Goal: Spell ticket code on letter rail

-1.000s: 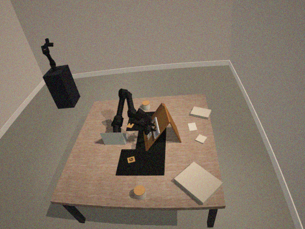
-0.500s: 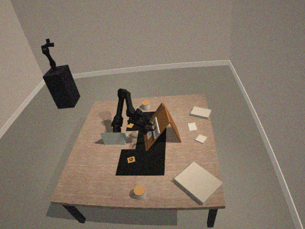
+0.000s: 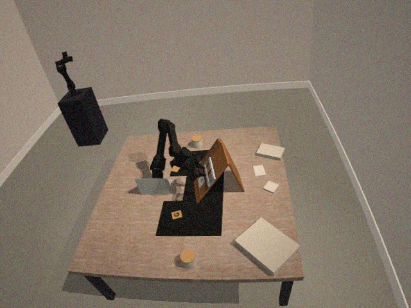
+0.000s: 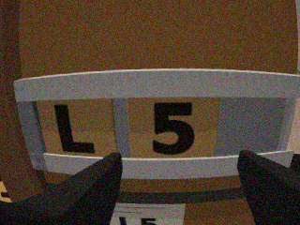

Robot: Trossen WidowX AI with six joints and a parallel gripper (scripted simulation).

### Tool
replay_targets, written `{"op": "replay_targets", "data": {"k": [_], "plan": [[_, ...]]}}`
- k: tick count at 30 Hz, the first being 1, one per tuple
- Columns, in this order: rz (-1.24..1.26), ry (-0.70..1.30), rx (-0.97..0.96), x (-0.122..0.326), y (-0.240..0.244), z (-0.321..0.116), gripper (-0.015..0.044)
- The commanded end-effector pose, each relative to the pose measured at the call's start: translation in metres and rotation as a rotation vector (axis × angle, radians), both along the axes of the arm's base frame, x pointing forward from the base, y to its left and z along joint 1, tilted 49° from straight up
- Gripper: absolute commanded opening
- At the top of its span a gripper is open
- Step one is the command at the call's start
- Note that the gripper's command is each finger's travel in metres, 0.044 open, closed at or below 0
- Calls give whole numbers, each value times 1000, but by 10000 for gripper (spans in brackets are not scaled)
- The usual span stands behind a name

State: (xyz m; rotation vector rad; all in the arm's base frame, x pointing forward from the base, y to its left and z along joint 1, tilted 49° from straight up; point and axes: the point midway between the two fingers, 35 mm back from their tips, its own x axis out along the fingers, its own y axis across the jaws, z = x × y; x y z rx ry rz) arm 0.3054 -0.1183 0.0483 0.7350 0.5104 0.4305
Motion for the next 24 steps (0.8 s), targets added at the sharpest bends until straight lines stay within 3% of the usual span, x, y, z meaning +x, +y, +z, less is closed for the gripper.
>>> {"op": "replay_targets", "data": {"k": [1, 24], "plan": [[1, -6, -2, -2, -2, 2, 295], [1, -6, -3, -10, -7, 4, 295]]}}
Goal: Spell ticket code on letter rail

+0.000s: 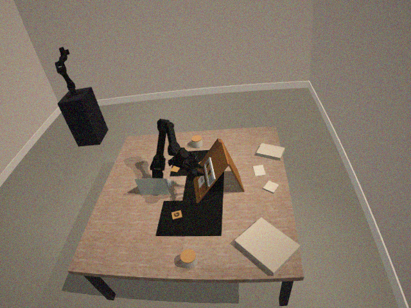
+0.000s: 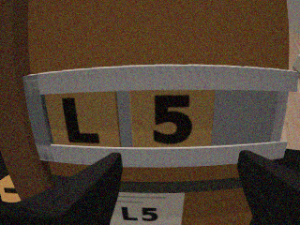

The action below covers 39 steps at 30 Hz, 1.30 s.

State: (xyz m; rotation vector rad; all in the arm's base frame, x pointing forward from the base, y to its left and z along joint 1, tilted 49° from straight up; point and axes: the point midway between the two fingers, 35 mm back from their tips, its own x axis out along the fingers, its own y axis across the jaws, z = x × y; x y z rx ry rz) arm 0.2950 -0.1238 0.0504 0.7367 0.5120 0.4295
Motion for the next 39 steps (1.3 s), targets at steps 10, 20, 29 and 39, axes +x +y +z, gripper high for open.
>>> {"op": "replay_targets", "data": {"k": [10, 20, 29, 39], "plan": [[1, -8, -4, 0, -4, 4, 295], [1, -8, -4, 1, -5, 6, 295], [-1, 0, 0, 0, -4, 4, 59], [-1, 0, 0, 0, -4, 4, 0]]}}
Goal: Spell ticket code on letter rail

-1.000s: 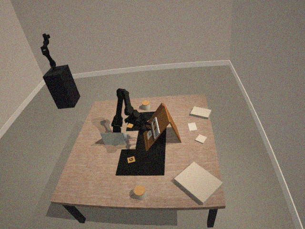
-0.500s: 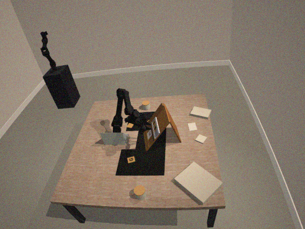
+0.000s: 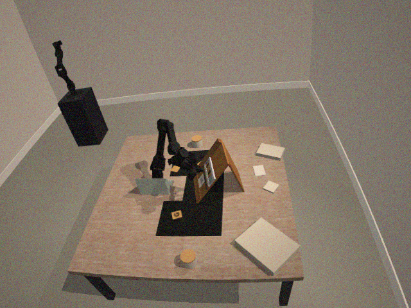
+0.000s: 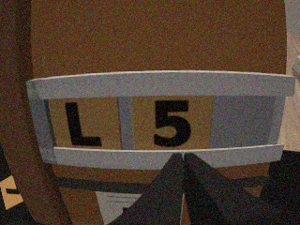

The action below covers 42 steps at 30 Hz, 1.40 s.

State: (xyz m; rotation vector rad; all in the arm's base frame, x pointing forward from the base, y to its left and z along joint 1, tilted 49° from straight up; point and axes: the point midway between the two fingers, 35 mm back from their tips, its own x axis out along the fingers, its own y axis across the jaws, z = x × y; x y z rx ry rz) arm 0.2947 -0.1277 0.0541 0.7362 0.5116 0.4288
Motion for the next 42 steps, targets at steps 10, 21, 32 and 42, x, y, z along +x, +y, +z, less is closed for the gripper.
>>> {"op": "replay_targets", "data": {"k": [10, 21, 32, 42], "plan": [[124, 202, -80, 28, -22, -17, 0], [476, 441, -140, 37, -25, -13, 0], [503, 452, -141, 37, -24, -11, 0], [503, 452, -141, 41, -21, -14, 0]]}}
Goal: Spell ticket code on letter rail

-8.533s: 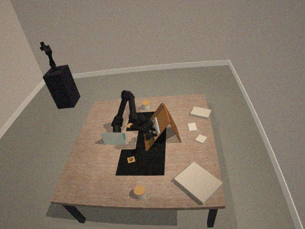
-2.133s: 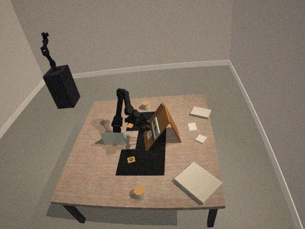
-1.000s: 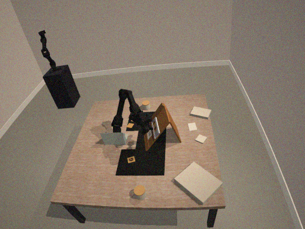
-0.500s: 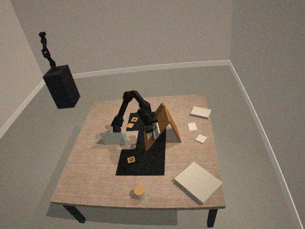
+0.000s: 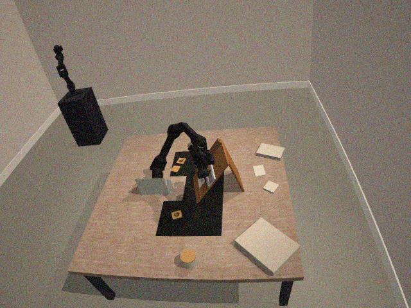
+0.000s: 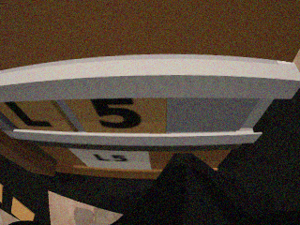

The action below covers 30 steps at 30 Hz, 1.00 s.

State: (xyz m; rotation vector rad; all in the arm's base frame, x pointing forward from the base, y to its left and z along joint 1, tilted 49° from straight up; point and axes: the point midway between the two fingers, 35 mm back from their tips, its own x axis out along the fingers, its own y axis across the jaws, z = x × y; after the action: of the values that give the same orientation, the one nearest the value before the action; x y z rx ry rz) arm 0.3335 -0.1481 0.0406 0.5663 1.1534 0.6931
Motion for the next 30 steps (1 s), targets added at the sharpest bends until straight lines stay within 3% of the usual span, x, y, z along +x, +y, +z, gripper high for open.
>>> {"op": "replay_targets", "data": {"k": [1, 30], "plan": [[-1, -2, -5, 3, 0, -1, 0], [-1, -3, -5, 16, 6, -3, 0]]}}
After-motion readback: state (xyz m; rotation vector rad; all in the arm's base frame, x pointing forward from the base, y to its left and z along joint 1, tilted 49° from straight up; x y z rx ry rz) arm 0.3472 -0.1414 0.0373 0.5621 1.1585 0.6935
